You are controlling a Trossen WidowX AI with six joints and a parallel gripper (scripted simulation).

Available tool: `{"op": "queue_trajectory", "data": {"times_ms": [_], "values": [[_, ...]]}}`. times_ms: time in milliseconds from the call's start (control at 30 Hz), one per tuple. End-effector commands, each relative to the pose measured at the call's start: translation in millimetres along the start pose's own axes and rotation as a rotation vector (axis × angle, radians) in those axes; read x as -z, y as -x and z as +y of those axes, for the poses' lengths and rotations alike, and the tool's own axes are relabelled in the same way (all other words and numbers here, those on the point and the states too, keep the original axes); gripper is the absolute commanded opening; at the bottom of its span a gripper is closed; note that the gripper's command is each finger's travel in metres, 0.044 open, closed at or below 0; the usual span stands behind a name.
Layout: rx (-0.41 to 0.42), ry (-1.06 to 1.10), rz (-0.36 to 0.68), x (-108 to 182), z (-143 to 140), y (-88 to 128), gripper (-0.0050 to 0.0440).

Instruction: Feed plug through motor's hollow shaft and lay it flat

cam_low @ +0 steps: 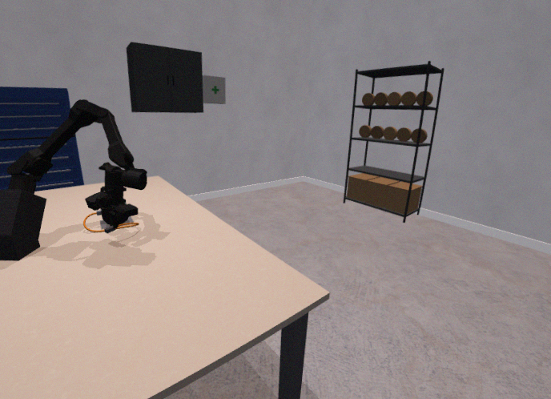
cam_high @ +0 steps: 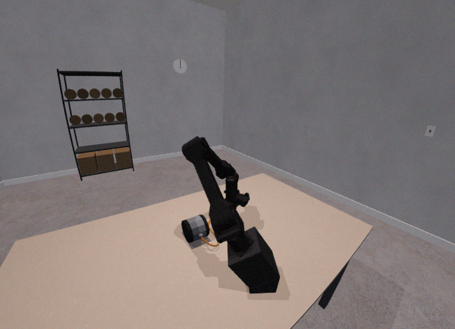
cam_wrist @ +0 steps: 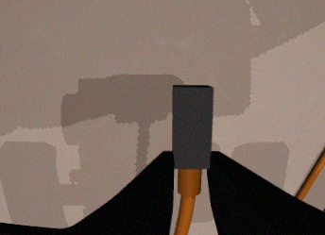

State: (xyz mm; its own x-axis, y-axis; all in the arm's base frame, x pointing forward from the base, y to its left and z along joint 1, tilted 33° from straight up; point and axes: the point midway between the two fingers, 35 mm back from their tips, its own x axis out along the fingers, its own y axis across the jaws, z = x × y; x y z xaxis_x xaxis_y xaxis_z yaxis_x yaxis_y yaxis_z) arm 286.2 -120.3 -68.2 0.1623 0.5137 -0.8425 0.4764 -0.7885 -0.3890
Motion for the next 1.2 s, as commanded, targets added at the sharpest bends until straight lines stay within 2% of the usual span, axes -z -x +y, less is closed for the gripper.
{"op": "queue_trajectory", "data": {"times_ms": [0,333,400,467,533,900,967,1167], "values": [[-0.007,0.232,0.014,5,-4,2,0.0],[-0.032,0.794,0.03,18,-13,7,0.0],[-0.032,0.794,0.03,18,-13,7,0.0],[-0.037,0.967,0.034,20,-15,7,0.0],[-0.077,0.933,0.04,6,-6,27,0.0],[-0.102,1.571,0.043,15,-15,22,0.0],[-0.102,1.571,0.043,15,-15,22,0.0],[-0.122,1.942,0.041,20,-21,19,0.0]]}}
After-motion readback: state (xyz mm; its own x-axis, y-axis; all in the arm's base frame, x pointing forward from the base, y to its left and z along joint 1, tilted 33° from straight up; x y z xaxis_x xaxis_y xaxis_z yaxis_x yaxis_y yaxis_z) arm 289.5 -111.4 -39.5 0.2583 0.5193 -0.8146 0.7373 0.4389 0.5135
